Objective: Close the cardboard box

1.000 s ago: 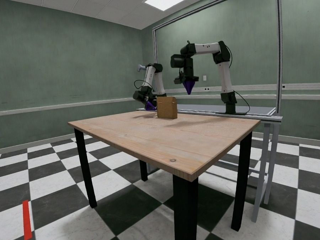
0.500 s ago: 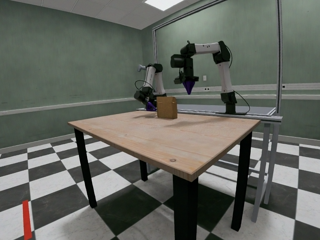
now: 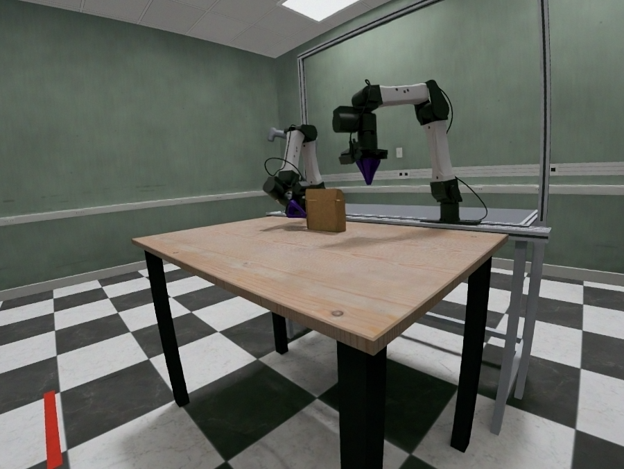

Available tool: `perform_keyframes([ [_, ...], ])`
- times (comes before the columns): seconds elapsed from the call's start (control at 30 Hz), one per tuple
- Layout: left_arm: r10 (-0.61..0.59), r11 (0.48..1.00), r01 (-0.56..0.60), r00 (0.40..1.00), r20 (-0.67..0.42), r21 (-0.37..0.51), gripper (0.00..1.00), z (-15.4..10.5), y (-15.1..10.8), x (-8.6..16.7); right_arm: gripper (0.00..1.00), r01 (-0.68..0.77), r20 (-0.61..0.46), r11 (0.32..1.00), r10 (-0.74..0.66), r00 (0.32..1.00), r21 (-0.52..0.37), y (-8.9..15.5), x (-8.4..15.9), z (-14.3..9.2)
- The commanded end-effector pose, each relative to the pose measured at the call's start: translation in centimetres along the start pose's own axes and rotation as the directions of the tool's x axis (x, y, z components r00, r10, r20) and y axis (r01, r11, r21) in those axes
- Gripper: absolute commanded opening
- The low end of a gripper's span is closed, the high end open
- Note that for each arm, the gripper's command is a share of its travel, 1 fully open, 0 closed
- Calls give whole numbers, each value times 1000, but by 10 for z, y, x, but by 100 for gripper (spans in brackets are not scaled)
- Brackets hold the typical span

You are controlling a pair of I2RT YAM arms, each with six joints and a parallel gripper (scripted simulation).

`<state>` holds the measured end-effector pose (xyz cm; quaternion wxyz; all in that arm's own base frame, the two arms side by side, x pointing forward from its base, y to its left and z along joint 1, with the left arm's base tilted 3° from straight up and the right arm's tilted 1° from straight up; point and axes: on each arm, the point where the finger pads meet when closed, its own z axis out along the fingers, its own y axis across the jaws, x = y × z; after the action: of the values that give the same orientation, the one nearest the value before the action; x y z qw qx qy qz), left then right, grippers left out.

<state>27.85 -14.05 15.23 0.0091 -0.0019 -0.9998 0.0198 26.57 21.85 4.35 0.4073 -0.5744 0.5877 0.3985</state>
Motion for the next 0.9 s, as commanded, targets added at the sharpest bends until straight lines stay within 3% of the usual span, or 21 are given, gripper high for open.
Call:
perform_keyframes([
  [0.0,-2,1000,2,1000,6,4,1,-4,1,-1,80,-4,-1,1000,4,1000,1,1,2,5],
  [0.87,-2,1000,2,1000,6,4,1,-4,1,-1,66,18,10,1000,-18,1000,10,-4,-6,3],
])
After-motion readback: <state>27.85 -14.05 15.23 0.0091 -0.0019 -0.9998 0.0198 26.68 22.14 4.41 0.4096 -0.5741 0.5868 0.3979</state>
